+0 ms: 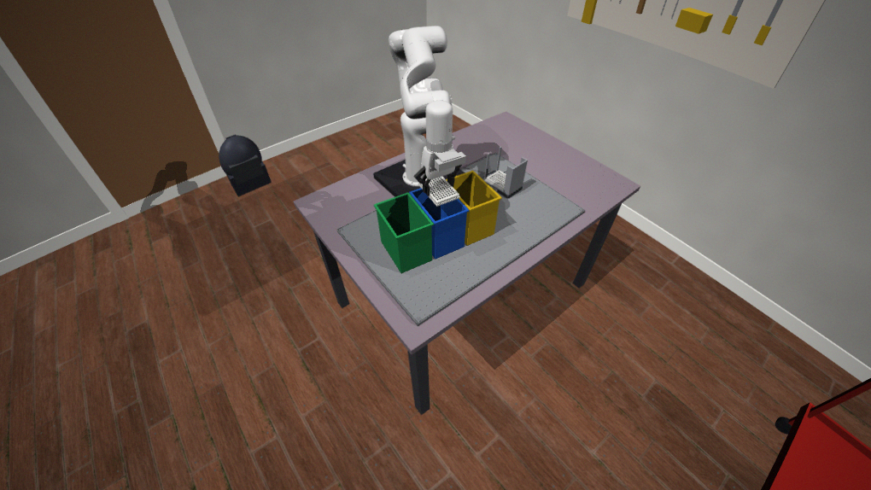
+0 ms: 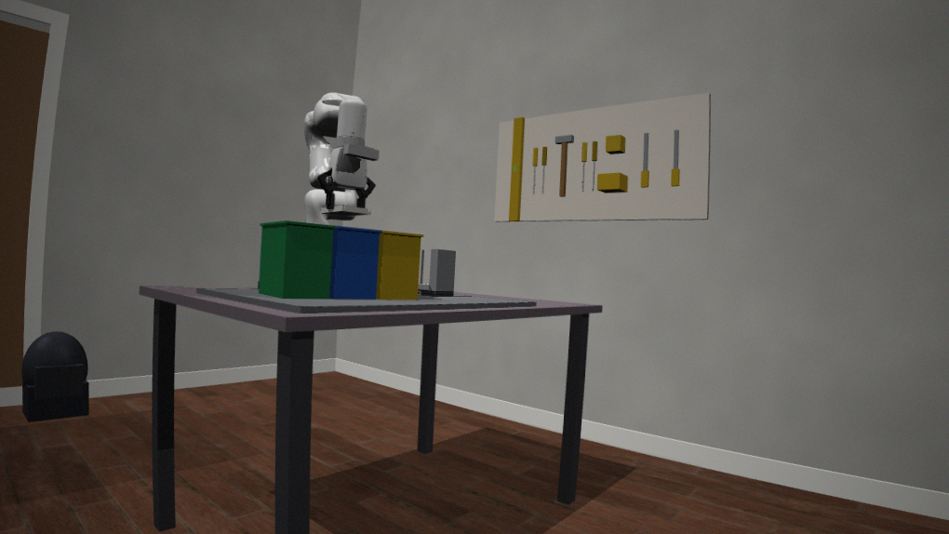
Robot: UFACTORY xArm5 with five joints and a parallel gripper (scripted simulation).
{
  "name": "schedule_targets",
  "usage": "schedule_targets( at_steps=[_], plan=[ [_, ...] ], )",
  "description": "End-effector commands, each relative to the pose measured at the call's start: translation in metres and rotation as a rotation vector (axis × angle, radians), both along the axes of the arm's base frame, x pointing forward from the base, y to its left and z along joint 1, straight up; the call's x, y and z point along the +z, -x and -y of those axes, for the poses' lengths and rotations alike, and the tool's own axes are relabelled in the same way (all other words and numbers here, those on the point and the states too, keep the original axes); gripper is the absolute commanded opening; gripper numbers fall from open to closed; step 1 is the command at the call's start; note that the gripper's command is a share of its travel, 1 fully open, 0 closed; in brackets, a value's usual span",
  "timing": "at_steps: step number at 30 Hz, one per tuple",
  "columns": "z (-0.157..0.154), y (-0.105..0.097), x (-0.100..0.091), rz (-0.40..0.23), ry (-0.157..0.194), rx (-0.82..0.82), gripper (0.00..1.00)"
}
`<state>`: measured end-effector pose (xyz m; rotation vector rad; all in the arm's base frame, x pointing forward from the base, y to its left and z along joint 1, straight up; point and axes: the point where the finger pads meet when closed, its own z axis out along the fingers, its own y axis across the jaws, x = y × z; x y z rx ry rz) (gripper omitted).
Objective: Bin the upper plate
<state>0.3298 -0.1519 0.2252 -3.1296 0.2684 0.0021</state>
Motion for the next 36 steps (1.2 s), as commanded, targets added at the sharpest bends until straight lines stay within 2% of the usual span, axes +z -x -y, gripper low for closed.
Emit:
schedule_targets(
  at_steps=[1, 33, 36],
  plan=[
    [0.0026, -0.0016, 0.0013, 0.003, 0.001, 0.000, 0.00],
    [0.0018, -0.0014, 0.0013, 0.003, 0.001, 0.000, 0.00],
    [0.0017, -0.0014, -0.0037, 0.003, 0.001, 0.000, 0.00]
  ],
)
